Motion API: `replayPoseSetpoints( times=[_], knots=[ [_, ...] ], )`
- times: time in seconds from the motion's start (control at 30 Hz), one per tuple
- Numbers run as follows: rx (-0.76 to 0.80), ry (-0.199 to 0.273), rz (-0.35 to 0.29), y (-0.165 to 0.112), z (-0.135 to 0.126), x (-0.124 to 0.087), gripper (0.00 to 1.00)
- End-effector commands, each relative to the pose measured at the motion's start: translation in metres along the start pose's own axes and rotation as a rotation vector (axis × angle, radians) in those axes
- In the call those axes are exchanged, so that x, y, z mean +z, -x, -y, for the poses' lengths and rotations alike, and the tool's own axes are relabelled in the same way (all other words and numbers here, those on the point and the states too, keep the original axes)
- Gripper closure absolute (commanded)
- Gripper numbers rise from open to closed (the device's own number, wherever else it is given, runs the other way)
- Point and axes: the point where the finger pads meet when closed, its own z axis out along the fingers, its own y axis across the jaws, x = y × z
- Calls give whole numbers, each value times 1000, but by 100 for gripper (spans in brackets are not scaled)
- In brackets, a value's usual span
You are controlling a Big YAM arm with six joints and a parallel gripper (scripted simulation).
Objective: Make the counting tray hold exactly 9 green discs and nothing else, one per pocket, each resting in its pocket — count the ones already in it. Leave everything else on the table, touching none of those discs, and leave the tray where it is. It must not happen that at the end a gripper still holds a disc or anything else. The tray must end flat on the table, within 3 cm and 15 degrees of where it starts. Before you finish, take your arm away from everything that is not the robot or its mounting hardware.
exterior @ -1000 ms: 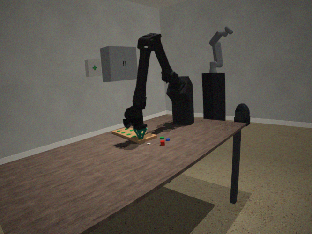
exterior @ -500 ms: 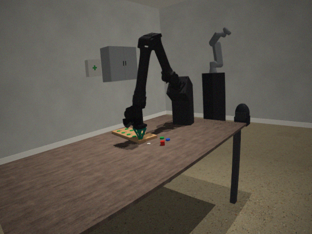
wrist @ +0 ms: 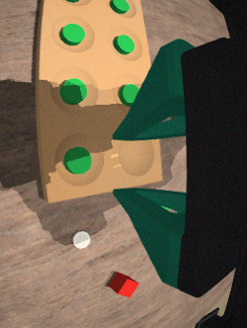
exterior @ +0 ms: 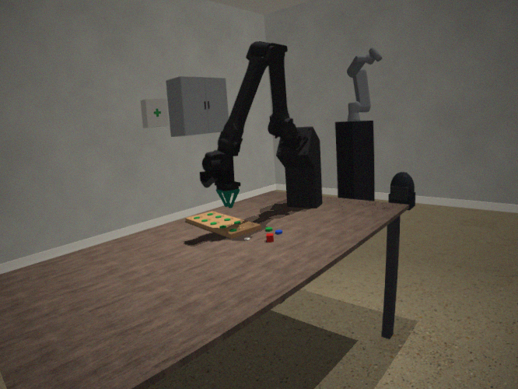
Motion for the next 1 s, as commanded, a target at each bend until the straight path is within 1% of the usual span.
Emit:
replayPoseSetpoints(
  times=[0.0,0.03,0.07,0.1,0.13,0.27,0.33,0.37,0.47,0.97],
  knots=[
    [-6,-11,-19,-7,6,-7,68],
    [-6,-11,-19,-7,6,-7,68],
    [-11,-2,-62,-20,2,5,68],
    [-11,-3,-61,-20,2,5,68],
    [-11,-4,-61,-20,2,5,56],
    [-6,-4,-46,-16,3,4,56],
    [-15,3,-18,-7,-2,-4,56],
    [-16,4,-14,-5,-2,-5,56],
    [-12,0,-29,-9,0,0,56],
    [-12,0,-29,-9,0,0,56]
  ],
)
